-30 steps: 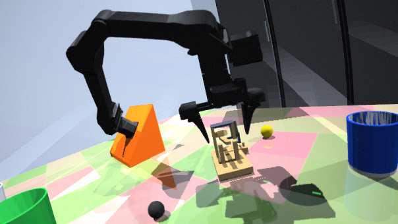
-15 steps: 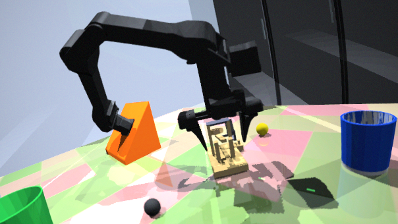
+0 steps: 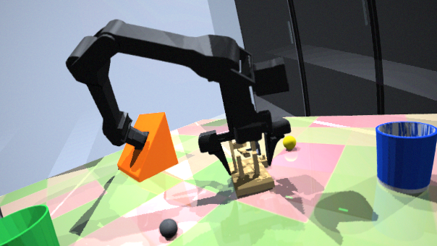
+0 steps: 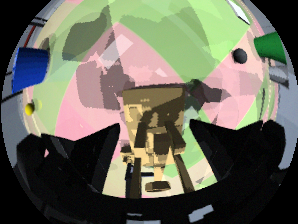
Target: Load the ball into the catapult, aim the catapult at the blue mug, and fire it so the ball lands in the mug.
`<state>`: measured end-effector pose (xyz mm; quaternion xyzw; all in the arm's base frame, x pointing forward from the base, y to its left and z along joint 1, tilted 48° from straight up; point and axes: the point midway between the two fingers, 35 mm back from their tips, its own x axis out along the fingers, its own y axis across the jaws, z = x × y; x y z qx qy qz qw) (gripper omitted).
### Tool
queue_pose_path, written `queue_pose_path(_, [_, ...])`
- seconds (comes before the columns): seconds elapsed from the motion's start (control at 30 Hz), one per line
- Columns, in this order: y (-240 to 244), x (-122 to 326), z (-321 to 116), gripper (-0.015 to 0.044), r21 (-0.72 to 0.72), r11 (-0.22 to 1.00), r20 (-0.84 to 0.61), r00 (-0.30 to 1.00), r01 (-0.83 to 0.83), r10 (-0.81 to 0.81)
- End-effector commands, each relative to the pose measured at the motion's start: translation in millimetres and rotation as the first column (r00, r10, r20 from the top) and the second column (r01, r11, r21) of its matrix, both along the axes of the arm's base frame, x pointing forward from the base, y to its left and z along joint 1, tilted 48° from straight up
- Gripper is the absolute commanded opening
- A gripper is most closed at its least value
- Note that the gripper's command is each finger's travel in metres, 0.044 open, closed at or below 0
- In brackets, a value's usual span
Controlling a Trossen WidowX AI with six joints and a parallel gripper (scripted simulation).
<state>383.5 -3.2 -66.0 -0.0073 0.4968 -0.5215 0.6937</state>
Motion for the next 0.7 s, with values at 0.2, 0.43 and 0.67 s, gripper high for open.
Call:
queue_pose_path(0.2, [0.6,0.2,0.2,0.0204,0.000,1.000,0.001,1.000,-0.001,0.001])
queue_pose_path(0.43, [0.6,0.2,0.2,0.0118,0.000,1.000,0.001,1.000,-0.001,0.001])
queue_pose_path(0.67, [37.2,1.2,34.1,0.0000,0.000,1.000,-0.003,1.000,-0.001,0.001])
